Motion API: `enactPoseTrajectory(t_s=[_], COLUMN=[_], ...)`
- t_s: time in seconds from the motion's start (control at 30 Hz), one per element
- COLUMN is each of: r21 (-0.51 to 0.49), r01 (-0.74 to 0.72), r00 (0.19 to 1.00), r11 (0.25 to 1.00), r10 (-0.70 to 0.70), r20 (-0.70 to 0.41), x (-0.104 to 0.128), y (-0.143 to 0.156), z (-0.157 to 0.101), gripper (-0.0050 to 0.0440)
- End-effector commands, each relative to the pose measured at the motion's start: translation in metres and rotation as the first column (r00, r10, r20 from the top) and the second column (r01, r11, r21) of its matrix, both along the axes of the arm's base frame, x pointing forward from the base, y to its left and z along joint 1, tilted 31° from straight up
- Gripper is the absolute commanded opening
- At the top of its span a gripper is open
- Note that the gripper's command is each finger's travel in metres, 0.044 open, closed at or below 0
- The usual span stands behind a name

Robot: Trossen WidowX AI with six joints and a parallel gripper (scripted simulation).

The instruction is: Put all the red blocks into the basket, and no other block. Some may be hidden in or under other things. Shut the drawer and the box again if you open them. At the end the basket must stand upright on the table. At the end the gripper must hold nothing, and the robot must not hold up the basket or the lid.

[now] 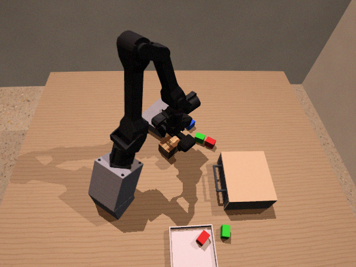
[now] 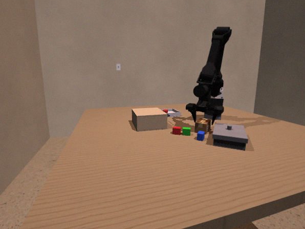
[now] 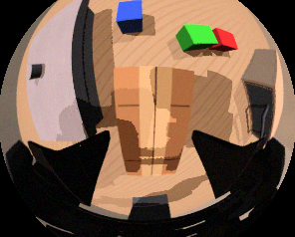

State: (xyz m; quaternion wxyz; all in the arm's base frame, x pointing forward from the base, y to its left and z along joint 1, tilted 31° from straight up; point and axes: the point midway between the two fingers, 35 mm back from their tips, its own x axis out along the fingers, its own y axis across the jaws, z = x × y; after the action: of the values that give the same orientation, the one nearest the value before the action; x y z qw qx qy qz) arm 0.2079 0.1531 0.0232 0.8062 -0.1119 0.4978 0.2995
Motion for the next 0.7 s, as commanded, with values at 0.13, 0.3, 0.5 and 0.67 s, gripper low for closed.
enactPoseTrajectory(t_s=[0.13, 0.3, 0.5, 0.67], r21=[0.015, 0.015, 0.015, 0.015], r01=[-0.002, -0.002, -0.002, -0.002], r00=[1.0, 1.0, 1.0, 1.0], r11=[1.0, 1.0, 1.0, 1.0], r10=[0.001, 0.001, 0.001, 0.001], r20=[0.022, 0.022, 0.022, 0.022], x=[-0.009, -0.021, -0.03, -0.03], y=[-0.012, -0.025, -0.035, -0.035], z=[0.038, 0.066, 0.088, 0.088], gripper=[0.044, 0.044, 0.044, 0.044])
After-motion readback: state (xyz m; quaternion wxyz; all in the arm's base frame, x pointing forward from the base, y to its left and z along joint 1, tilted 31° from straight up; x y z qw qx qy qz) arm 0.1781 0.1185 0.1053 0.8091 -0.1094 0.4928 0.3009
